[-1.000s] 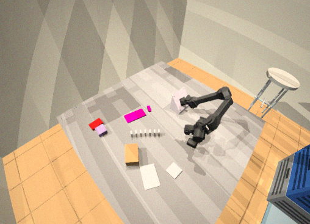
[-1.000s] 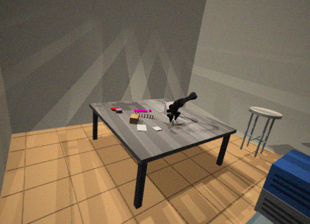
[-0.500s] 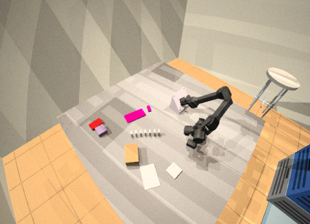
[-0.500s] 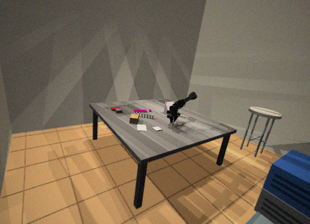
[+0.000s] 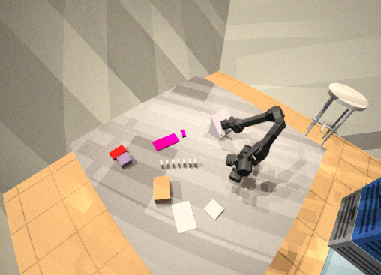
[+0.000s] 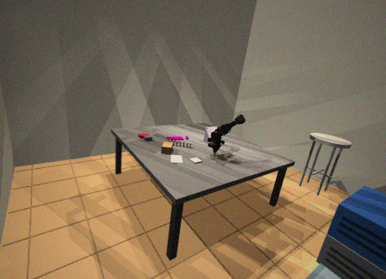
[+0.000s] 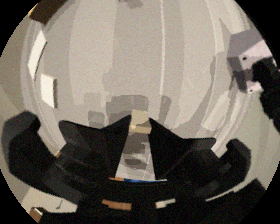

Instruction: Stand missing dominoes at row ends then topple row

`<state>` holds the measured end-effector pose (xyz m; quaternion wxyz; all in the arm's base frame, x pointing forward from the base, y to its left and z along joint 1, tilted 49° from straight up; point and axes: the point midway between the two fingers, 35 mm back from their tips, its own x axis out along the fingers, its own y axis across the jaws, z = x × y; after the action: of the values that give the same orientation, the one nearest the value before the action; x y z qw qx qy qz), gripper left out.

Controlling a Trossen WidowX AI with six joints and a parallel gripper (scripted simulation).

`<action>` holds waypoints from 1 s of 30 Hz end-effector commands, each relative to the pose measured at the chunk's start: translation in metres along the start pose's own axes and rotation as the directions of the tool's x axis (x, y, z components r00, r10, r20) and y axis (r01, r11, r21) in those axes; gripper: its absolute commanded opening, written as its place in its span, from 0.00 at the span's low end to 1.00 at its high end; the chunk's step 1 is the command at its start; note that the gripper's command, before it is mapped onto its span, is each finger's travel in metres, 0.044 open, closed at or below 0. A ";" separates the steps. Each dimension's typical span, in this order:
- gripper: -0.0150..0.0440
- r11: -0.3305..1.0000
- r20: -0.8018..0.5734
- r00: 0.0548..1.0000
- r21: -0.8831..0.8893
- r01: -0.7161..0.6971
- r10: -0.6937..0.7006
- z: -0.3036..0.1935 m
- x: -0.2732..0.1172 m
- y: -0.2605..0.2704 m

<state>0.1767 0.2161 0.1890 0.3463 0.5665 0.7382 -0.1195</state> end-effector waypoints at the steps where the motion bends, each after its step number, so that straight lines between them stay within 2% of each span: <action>1: 0.44 1.000 0.007 1.000 -0.001 -0.011 0.011 0.001 -0.008 0.002; 10: 0.44 0.987 0.066 0.985 0.016 -0.162 0.161 0.002 -0.119 -0.001; 12: 0.44 0.982 0.074 0.980 0.026 -0.186 0.184 -0.001 -0.134 -0.005; 22: 0.44 0.983 0.079 0.980 0.006 -0.182 0.181 0.006 -0.136 -0.001; 30: 0.44 0.965 0.092 0.990 -0.249 -0.080 0.106 0.110 -0.144 0.039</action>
<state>0.2349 0.0875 0.2471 0.4263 0.5895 0.6817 -0.0779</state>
